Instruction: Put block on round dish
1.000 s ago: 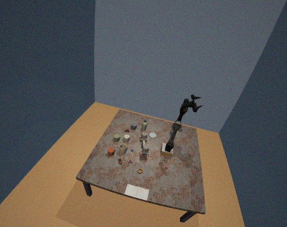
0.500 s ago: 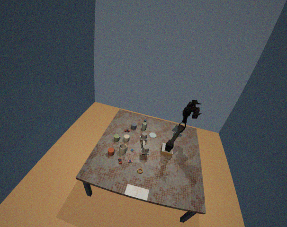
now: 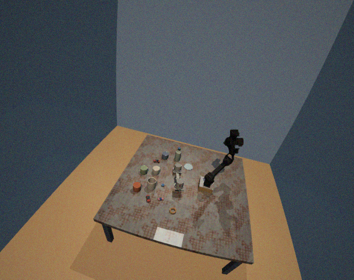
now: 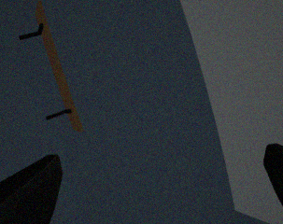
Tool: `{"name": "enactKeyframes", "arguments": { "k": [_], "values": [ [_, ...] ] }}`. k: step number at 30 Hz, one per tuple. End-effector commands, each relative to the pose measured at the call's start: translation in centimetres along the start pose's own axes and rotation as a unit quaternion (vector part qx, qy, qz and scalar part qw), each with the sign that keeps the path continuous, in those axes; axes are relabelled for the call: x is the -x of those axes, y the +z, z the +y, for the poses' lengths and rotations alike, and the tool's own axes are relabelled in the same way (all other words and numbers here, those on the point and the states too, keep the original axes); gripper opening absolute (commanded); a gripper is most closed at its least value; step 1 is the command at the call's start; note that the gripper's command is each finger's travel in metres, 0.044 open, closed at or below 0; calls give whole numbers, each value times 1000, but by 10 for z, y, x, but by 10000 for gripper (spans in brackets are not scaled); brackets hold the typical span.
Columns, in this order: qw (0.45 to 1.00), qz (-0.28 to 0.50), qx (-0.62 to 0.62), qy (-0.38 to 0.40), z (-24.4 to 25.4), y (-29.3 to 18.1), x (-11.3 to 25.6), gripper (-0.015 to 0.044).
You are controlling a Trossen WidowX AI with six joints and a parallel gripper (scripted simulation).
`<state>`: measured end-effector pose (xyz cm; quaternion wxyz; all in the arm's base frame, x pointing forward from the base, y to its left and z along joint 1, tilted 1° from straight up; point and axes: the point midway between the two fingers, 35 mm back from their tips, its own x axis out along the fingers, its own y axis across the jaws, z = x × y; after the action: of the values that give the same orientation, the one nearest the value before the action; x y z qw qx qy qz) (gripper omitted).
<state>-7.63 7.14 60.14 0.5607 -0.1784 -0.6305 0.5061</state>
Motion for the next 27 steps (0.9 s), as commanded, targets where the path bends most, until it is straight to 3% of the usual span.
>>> {"name": "enactKeyframes", "arguments": {
  "k": [1, 18, 27],
  "values": [
    [998, 60, 7, -3, 9, -26, -2, 440],
    [949, 302, -87, 21, 58, -161, 15, 440],
    [901, 413, -133, 13, 78, -212, 50, 440]
  ]
}}
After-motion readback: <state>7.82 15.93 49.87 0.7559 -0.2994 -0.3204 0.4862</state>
